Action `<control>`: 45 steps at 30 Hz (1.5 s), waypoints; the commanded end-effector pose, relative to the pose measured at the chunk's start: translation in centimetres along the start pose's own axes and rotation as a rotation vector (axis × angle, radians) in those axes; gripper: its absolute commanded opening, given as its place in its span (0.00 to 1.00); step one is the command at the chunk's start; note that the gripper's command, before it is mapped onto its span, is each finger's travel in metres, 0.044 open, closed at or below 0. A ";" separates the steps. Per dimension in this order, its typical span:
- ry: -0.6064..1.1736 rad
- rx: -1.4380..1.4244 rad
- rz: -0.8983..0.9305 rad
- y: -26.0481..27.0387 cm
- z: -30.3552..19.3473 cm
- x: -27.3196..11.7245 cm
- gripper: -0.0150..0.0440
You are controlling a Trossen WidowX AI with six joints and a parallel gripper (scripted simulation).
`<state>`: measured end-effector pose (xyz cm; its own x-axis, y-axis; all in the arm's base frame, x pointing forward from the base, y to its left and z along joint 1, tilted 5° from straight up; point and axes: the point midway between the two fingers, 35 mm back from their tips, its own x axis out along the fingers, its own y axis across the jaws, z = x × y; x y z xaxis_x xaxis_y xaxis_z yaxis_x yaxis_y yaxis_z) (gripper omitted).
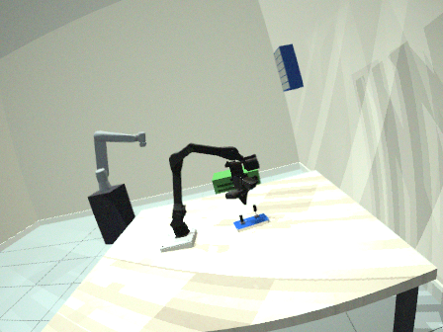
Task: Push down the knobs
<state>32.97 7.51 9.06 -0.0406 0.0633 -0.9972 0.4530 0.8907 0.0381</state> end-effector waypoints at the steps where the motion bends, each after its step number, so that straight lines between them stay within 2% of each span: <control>1: 0.000 0.157 -0.007 0.3 0.3 -0.1 0.25; 45: -0.030 1.677 -0.013 3.1 1.9 -2.5 0.25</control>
<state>35.91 9.17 11.50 -0.0424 0.0429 -0.9982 0.8980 -0.4364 -0.0569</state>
